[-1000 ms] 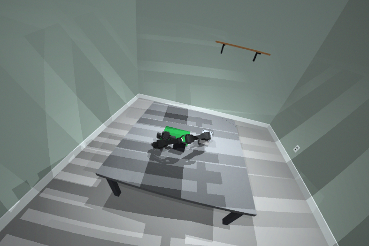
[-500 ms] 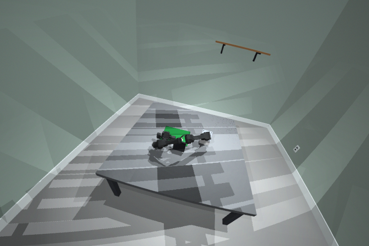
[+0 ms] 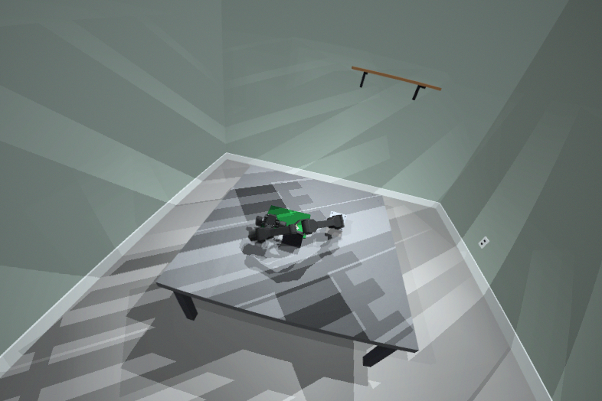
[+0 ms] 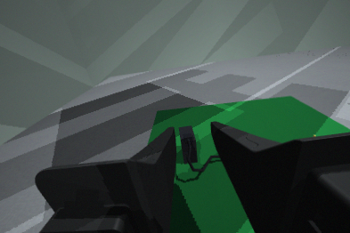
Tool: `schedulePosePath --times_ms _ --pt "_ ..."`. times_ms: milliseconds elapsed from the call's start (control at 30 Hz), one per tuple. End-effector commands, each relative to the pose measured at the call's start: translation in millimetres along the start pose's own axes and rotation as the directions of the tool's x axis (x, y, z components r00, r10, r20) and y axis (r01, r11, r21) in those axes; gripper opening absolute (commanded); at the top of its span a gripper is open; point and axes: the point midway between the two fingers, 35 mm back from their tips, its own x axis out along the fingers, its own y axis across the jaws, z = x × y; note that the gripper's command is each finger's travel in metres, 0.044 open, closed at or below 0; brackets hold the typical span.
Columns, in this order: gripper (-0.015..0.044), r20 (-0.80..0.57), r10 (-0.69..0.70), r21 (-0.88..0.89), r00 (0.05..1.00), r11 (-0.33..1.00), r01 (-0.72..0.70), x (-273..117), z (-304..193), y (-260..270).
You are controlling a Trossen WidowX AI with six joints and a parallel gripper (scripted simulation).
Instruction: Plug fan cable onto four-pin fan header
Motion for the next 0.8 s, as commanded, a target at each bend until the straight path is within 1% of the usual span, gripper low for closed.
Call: schedulePosePath --times_ms 0,267,300,633,667,767 --pt "0.0140 -0.035 0.027 -0.014 0.999 1.000 -0.028 -25.4 4.3 -2.0" --pt "0.0140 -0.035 0.027 -0.014 0.999 1.000 -0.028 -25.4 4.3 -2.0" --pt "0.0166 -0.003 -0.003 -0.001 1.000 1.000 0.003 0.4 0.1 -0.2" --pt "0.0429 -0.188 -0.136 -0.044 0.973 0.991 0.130 20.2 3.7 -8.9" --pt "0.0440 -0.208 -0.148 -0.049 0.967 0.989 0.140 21.9 4.1 -9.7" --pt "0.0440 -0.270 -0.181 -0.065 0.946 0.983 0.169 26.4 5.1 -12.1"
